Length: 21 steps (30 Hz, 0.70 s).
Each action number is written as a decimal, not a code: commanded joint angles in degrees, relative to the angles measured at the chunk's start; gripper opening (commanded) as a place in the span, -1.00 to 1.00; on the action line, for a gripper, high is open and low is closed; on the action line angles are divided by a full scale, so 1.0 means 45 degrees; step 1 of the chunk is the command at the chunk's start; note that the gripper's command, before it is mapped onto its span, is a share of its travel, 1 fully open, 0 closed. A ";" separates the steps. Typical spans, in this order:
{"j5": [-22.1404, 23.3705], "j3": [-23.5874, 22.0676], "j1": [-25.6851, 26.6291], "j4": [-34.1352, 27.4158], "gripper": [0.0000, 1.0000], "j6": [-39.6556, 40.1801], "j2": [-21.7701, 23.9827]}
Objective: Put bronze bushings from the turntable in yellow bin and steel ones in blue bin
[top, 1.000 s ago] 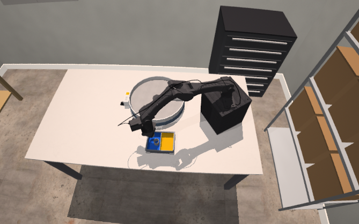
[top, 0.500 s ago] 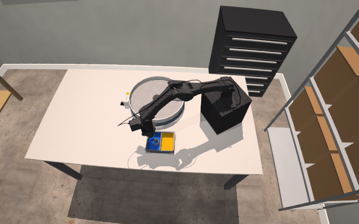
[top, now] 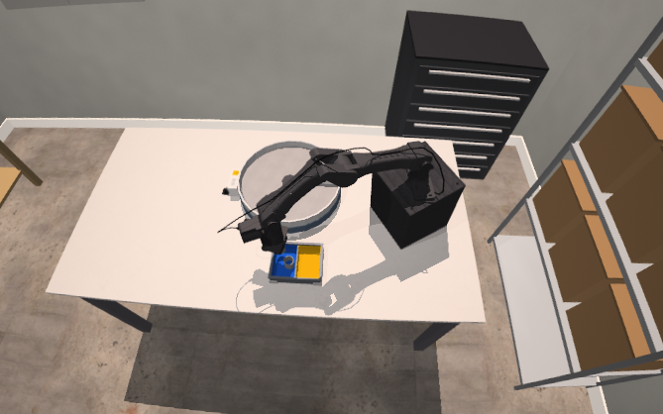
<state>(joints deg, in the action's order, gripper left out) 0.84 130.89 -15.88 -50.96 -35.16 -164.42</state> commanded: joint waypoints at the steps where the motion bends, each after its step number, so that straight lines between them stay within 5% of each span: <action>1: -0.0111 0.0257 0.0172 0.0123 -1.00 0.0087 -0.0038; 21: -0.0108 0.0163 0.0180 0.0079 -1.00 0.0090 0.0078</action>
<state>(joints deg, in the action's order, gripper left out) 0.84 130.89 -15.88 -50.78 -35.11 -164.59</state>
